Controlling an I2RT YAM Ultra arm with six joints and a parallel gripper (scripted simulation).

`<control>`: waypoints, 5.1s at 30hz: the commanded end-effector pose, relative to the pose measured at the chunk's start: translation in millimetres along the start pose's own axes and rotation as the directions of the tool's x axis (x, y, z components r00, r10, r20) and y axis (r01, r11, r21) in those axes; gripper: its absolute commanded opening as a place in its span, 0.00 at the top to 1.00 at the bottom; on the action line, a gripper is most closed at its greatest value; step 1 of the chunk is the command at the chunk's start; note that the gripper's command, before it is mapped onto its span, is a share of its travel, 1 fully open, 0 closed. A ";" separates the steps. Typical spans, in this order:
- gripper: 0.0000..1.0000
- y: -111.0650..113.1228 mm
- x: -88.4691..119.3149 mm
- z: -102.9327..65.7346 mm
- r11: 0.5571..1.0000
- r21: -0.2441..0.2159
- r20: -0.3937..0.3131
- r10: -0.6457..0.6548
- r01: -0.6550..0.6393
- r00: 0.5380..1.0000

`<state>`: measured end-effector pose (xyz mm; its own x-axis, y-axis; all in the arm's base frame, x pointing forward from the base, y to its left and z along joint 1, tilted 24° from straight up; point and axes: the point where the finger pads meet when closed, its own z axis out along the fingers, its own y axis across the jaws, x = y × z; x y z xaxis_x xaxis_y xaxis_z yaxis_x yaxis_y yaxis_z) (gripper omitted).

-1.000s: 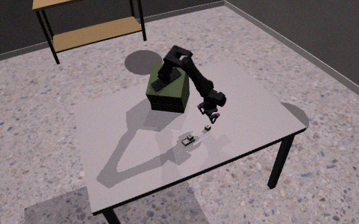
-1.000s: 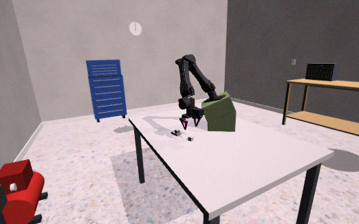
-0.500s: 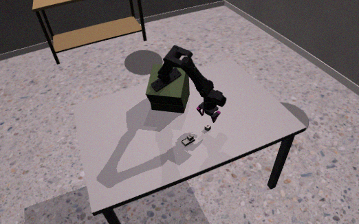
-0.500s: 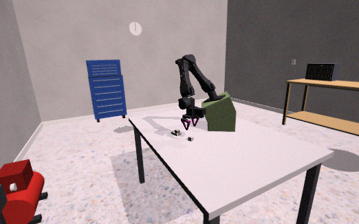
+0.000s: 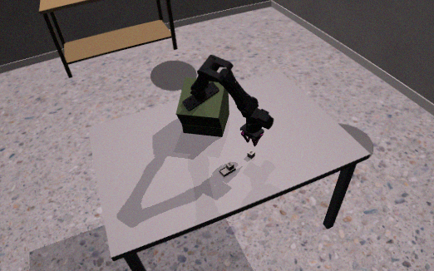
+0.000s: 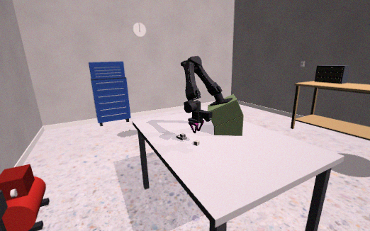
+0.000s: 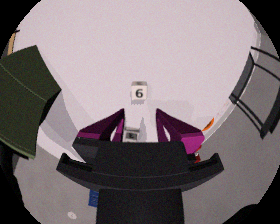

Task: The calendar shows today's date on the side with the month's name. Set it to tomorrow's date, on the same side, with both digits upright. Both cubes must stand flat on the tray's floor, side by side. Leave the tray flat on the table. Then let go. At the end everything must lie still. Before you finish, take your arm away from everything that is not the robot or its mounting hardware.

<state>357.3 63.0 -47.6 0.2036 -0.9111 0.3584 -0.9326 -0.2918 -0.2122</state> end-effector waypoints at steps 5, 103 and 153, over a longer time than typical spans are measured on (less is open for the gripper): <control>0.55 -1.3 -0.6 -1.3 1.000 0.005 0.002 -0.002 0.002 1.000; 0.55 -1.3 0.6 51.3 1.000 0.005 0.001 -0.002 0.002 1.000; 0.55 -4.3 -0.7 51.3 1.000 0.005 0.001 -0.002 0.002 1.000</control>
<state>375.9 46.1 -95.3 0.1998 -0.9093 0.3650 -0.9327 -0.2907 -0.2137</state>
